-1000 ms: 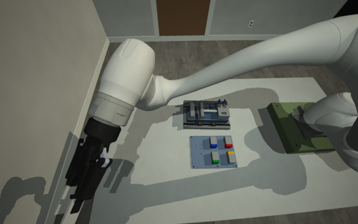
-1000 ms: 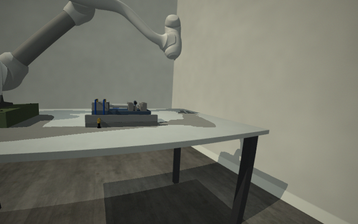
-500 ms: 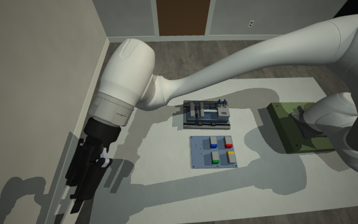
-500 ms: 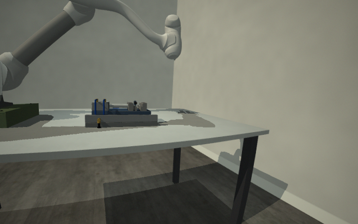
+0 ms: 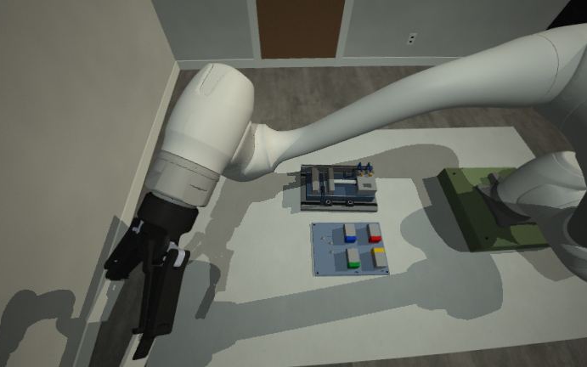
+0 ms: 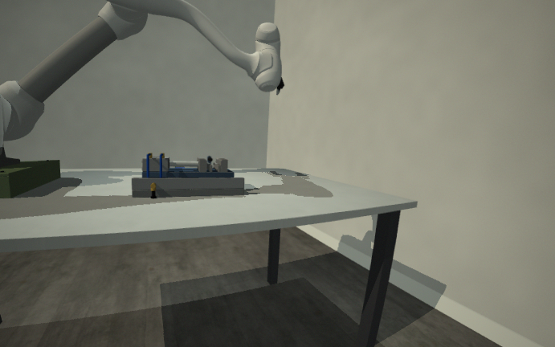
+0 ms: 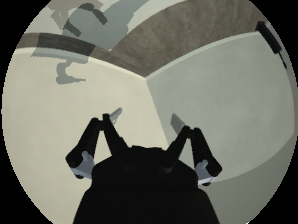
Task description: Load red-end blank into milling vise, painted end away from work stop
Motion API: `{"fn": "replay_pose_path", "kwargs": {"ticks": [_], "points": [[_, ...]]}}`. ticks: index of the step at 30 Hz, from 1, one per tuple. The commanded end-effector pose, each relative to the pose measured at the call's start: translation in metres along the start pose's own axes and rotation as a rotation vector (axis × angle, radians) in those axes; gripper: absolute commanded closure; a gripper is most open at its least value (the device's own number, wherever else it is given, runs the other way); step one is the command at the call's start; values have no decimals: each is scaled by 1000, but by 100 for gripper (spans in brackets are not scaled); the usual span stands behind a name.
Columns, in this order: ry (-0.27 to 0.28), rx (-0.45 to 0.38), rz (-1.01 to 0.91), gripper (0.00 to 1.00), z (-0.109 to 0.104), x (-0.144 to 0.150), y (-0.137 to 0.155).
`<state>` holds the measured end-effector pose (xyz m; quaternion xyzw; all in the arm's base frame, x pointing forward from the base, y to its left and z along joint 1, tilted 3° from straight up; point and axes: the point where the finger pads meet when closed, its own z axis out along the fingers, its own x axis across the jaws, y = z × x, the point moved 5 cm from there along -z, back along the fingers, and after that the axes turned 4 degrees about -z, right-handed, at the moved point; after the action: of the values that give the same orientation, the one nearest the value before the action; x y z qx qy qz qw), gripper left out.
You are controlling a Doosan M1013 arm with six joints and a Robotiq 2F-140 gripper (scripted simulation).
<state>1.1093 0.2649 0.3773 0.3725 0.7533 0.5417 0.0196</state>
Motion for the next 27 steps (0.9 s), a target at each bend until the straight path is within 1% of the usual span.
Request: {"fn": "replay_pose_path", "kwargs": {"ticks": [1, 6, 21, 23, 27], "points": [[0, 0, 0, 0, 0, 0, 0], [0, 0, 0, 0, 0, 0, 0], [10, 194, -123, 0, -22, 14, -16], [10, 194, -123, 0, -22, 14, -16], [11, 242, -154, 0, -27, 17, -21]]}}
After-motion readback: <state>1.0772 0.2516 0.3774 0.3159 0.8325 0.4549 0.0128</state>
